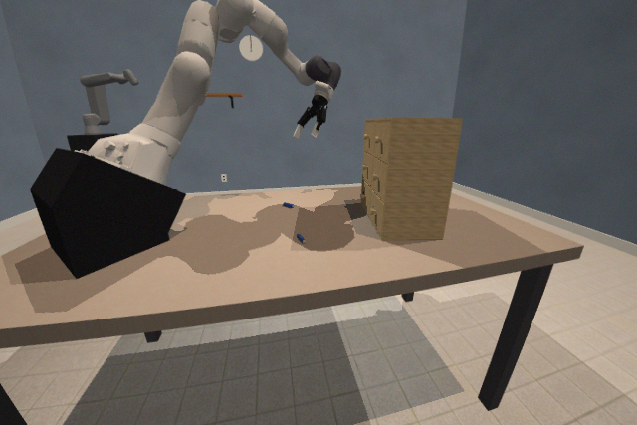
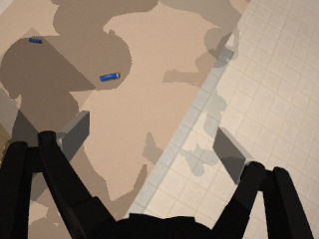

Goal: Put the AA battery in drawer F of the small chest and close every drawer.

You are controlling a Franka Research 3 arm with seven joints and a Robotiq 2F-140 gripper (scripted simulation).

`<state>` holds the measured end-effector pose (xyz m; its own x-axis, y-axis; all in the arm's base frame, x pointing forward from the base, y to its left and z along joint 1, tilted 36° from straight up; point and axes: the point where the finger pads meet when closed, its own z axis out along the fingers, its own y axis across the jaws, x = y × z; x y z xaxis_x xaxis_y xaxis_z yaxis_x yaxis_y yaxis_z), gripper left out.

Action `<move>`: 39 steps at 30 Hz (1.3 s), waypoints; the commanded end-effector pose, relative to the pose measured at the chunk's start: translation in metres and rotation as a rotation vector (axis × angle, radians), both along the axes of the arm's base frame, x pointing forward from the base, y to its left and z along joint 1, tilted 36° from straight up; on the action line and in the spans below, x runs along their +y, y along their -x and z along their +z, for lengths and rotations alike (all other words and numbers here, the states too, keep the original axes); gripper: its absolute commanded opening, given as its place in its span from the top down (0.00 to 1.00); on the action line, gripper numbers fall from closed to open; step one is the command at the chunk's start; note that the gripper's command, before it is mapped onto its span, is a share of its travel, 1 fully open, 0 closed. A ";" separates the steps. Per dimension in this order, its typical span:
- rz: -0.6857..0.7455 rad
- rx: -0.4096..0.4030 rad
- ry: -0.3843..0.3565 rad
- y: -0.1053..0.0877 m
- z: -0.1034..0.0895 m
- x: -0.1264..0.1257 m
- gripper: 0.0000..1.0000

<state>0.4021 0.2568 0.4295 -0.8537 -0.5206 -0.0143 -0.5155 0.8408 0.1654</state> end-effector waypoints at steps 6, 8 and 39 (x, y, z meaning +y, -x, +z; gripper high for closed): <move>0.000 0.000 0.000 0.000 0.000 0.000 0.00; 0.000 0.000 0.000 0.000 0.000 0.000 0.00; -0.993 0.140 -0.172 -0.022 -0.037 -0.257 0.00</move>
<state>0.4256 0.0347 0.3967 -0.9755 0.2079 0.0723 0.2201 0.9251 0.3095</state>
